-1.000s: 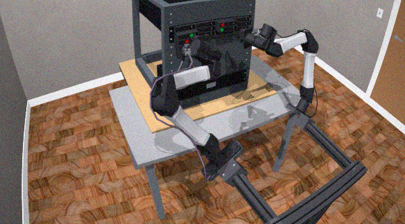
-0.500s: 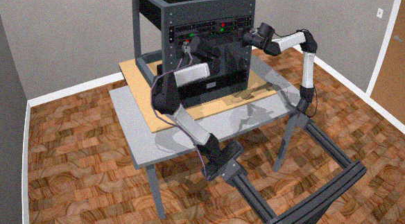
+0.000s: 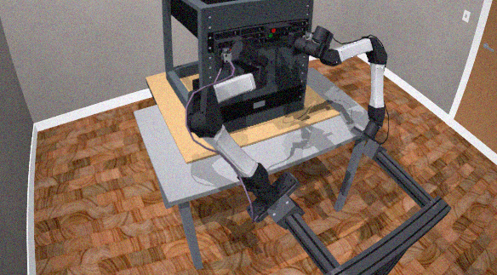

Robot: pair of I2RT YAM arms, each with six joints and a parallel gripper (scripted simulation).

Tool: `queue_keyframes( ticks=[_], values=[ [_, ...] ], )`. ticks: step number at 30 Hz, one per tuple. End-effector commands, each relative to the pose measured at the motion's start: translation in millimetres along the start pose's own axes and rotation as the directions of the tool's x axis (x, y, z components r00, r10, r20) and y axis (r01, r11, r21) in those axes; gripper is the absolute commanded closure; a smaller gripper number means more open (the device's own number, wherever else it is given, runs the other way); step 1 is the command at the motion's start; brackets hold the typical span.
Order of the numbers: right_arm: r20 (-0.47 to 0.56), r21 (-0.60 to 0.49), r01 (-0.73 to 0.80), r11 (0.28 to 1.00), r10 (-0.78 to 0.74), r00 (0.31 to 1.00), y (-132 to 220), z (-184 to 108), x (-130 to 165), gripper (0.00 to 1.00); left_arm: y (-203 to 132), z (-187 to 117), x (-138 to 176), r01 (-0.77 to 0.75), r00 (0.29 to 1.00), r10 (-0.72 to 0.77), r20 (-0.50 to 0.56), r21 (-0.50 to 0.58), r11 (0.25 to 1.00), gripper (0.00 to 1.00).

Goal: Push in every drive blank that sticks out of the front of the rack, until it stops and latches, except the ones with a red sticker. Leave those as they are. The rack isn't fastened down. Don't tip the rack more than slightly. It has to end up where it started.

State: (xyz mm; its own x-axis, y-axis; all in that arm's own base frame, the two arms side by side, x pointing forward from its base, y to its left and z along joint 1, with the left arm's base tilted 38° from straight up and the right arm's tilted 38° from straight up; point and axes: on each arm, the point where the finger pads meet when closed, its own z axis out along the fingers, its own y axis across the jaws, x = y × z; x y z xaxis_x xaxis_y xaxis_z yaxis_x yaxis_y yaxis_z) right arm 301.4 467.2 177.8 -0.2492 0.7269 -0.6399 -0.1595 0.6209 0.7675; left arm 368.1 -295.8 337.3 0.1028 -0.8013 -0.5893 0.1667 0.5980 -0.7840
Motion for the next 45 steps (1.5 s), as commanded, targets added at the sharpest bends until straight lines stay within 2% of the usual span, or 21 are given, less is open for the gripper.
queue_keyframes(
  ticks=[1, 22, 25, 28, 30, 35, 39, 45],
  values=[
    [-0.002, -0.026, -0.029, 0.999, 0.029, 1.000, 15.7, 9.8, -5.1, 1.00, -7.3, 12.0, -0.9, 0.008, 1.000, -0.008, -0.006, 0.011, 1.000, 1.00],
    [-0.003, -0.023, -0.021, 0.999, 0.021, 1.000, 14.4, 46.9, -13.8, 1.00, -7.8, 49.9, -1.3, 0.009, 1.000, -0.009, -0.006, 0.011, 1.000, 1.00],
    [0.004, -0.034, -0.038, 0.999, 0.039, 0.999, 14.3, 28.3, -9.4, 1.00, -6.6, 56.3, -0.4, 0.007, 1.000, -0.007, -0.007, 0.010, 1.000, 1.00],
    [0.009, -0.038, -0.039, 0.998, 0.040, 0.999, 12.5, 4.2, -4.8, 1.00, -7.5, 36.7, -2.0, 0.005, 1.000, -0.005, -0.004, 0.014, 1.000, 1.00],
    [0.009, -0.038, -0.039, 0.998, 0.040, 0.999, 12.5, 4.2, -4.8, 1.00, -7.5, 36.7, -2.0, 0.005, 1.000, -0.005, -0.004, 0.014, 1.000, 1.00],
    [0.021, -0.041, -0.044, 0.998, 0.045, 0.999, 11.7, -24.7, -2.4, 1.00, -7.4, 1.1, -2.9, 0.005, 1.000, -0.005, -0.007, 0.024, 1.000, 1.00],
    [0.026, -0.047, -0.056, 0.997, 0.058, 0.998, 16.9, -26.3, -4.1, 1.00, -6.1, -18.0, -3.0, 0.000, 1.000, 0.000, -0.007, 0.026, 1.000, 1.00],
    [0.034, -0.041, -0.056, 0.998, 0.058, 0.998, 14.5, -22.6, -7.4, 1.00, -2.8, -15.2, -4.5, -0.004, 1.000, 0.004, -0.001, 0.019, 1.000, 1.00]
  ],
)
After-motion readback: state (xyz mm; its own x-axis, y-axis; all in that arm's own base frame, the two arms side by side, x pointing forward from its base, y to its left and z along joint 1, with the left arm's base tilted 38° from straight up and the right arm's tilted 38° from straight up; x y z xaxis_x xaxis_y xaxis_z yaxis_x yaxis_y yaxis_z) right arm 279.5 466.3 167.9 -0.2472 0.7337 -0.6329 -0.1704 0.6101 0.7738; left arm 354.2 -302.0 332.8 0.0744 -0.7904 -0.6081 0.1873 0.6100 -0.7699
